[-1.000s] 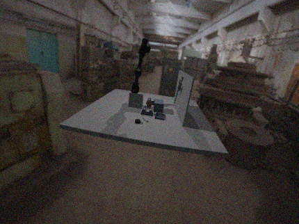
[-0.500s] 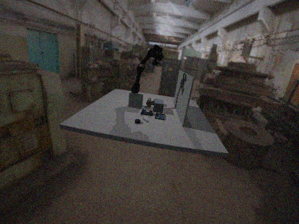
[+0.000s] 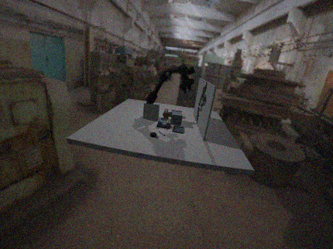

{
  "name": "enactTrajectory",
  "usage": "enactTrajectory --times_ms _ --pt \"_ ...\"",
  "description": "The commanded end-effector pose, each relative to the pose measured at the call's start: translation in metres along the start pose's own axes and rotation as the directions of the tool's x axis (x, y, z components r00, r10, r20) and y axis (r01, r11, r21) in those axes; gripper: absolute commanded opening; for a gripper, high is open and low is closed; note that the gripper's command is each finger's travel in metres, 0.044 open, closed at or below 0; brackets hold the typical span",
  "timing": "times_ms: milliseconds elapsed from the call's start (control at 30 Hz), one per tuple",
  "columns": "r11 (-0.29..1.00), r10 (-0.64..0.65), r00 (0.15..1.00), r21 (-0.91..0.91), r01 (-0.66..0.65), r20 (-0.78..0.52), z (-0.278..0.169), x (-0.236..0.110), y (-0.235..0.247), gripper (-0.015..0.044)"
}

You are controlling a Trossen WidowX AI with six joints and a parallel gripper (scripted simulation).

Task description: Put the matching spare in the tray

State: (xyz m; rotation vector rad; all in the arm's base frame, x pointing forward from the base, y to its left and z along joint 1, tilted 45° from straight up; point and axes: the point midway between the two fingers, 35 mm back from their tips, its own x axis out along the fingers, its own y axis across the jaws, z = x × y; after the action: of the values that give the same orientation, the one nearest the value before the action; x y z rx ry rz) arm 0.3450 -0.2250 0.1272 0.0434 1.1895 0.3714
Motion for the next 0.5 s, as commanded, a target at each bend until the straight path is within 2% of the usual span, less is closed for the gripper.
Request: enactTrajectory --times_ms 0,100,233,467 --pt "0.987 0.142 0.989 0.077 -0.139 -0.039 0.011 0.031 0.025 0.0440" --pt "0.948 0.278 0.958 0.180 -0.261 -0.075 0.018 0.058 0.050 0.0440" --pt "0.832 0.482 0.866 0.378 -0.406 -0.130 0.027 0.096 0.091 0.0440" --pt "0.825 0.492 0.861 0.388 -0.411 -0.132 0.027 0.097 0.093 0.0440"
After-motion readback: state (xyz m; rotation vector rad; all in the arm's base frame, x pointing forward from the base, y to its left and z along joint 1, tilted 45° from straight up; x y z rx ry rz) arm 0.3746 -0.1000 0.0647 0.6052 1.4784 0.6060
